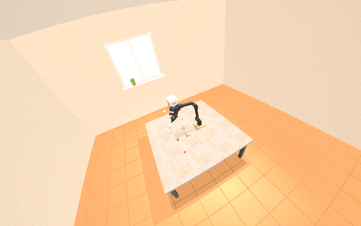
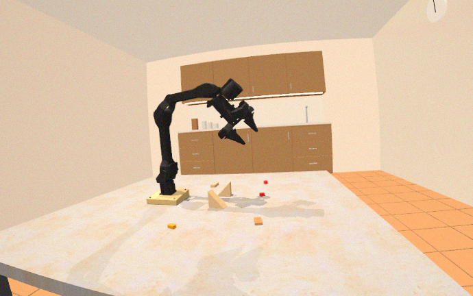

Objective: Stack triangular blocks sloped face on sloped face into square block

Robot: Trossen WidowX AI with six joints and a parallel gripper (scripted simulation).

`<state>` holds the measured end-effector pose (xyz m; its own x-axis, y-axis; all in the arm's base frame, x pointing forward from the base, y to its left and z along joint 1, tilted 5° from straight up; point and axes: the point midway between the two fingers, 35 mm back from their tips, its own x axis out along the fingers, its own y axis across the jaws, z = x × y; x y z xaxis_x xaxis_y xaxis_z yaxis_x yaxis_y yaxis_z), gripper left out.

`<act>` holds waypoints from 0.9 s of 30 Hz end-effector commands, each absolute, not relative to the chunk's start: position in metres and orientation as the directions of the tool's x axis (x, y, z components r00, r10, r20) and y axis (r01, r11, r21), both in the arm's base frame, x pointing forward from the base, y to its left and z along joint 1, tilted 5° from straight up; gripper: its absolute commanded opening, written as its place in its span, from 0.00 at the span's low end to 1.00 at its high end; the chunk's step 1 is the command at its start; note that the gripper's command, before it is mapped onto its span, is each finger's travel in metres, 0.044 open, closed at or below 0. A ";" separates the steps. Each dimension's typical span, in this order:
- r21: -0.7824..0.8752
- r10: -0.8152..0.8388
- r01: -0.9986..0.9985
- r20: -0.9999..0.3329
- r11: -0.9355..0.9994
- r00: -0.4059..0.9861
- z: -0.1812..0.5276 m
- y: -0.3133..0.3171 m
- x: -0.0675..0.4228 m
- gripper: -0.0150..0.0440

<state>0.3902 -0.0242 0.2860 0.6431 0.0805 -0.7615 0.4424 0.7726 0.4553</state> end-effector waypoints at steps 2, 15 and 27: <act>0.246 0.115 0.372 -0.933 0.895 0.340 0.210 0.025 0.381 1.00; -0.074 -0.100 -0.094 -0.942 0.993 -0.320 0.106 0.102 0.304 1.00; -0.074 -0.100 -0.094 -0.942 0.993 -0.321 0.105 0.102 0.304 1.00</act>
